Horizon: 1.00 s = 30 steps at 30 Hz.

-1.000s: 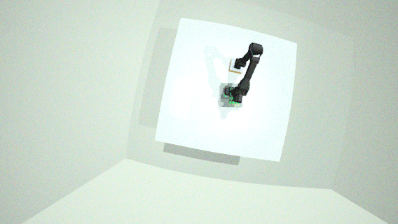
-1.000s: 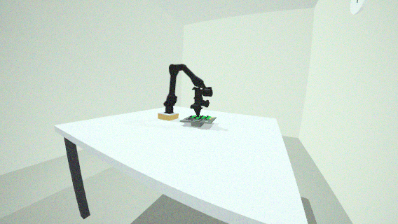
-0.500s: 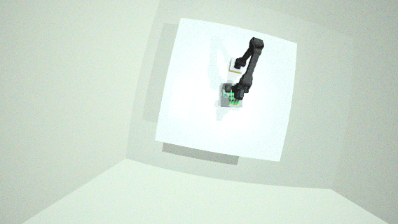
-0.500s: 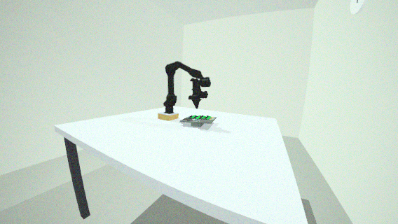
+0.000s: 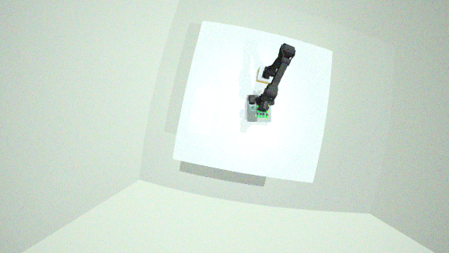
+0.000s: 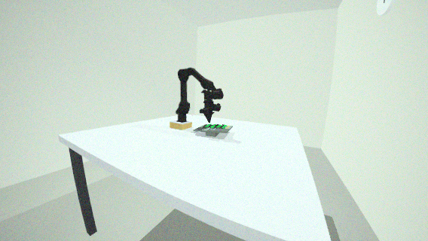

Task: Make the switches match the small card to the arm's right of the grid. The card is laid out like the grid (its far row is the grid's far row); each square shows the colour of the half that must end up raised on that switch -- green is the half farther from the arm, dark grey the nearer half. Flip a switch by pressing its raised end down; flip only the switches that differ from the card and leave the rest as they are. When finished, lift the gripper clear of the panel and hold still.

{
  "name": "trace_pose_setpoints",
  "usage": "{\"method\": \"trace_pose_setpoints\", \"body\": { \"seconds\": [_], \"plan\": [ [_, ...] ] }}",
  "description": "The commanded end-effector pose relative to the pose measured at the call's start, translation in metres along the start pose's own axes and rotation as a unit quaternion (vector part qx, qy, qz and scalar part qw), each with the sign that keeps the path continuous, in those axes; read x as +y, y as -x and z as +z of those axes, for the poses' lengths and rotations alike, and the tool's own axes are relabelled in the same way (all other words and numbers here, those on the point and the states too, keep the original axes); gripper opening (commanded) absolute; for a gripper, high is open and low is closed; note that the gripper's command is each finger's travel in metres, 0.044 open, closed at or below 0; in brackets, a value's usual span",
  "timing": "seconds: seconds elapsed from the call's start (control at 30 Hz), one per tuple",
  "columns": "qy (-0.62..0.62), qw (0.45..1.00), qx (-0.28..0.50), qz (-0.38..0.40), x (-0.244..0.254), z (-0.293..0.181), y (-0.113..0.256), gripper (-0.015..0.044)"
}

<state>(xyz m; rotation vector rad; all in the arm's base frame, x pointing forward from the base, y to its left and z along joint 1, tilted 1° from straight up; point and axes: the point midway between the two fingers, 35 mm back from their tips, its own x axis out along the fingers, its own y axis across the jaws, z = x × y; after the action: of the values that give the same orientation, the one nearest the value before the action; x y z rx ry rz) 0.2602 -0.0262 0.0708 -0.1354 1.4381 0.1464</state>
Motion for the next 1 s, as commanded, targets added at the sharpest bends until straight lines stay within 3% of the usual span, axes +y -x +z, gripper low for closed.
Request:
{"method": "trace_pose_setpoints", "body": {
  "seconds": [0.0, 0.97],
  "plan": [
    [0.002, 1.0, -0.001, 0.003, 0.001, 0.0, -0.007, 0.0],
    [0.002, 1.0, -0.001, 0.003, 0.001, 0.0, -0.021, 0.0]
  ]
}}
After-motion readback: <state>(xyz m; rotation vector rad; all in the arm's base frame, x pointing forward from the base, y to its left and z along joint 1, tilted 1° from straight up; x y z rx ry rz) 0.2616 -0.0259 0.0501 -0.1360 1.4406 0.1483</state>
